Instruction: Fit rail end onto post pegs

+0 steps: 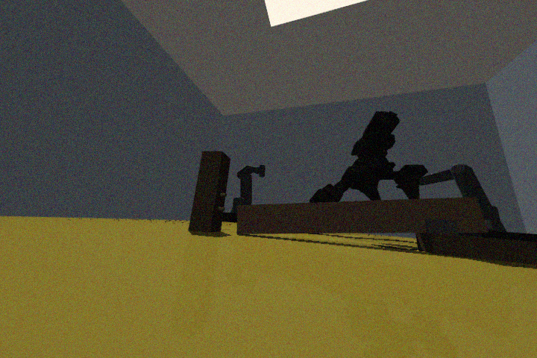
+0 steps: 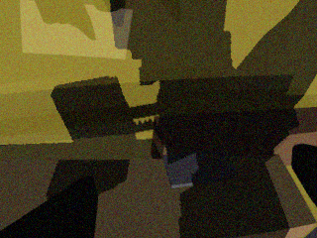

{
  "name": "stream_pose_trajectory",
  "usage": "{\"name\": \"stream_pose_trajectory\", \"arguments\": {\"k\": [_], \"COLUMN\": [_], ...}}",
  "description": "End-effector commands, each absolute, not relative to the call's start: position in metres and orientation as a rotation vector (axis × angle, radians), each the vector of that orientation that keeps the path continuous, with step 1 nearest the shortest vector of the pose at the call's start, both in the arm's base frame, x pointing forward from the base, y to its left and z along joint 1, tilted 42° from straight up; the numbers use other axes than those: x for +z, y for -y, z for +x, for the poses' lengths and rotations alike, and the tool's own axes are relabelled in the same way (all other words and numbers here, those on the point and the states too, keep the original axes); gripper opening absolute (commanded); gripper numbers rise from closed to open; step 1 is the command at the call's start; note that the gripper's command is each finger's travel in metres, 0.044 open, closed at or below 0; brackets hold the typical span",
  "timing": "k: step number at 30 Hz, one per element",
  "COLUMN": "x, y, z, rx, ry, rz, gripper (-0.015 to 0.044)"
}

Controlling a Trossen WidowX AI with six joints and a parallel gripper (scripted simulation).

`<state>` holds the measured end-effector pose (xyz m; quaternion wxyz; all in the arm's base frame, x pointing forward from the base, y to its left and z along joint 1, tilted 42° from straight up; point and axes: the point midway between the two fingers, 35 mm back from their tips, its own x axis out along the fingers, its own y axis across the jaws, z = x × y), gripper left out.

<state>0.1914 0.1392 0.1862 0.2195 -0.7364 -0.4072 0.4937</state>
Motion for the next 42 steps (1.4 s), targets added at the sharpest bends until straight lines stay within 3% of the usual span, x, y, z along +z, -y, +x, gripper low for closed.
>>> {"name": "stream_pose_trajectory", "arguments": {"k": [1,15,25,42], "x": [0.186,0.114,0.027,0.009], "y": [-0.139,-0.055,0.026,0.021], "z": [0.193,0.293,0.319,0.318], "rx": [1.373,1.688,1.698,1.694], "ry": [1.113,0.100,-0.520,-0.555], "rz": [-2.031,-1.409,-0.842,-0.801], "gripper": [0.0426,0.0440,0.0440,0.0440]}}
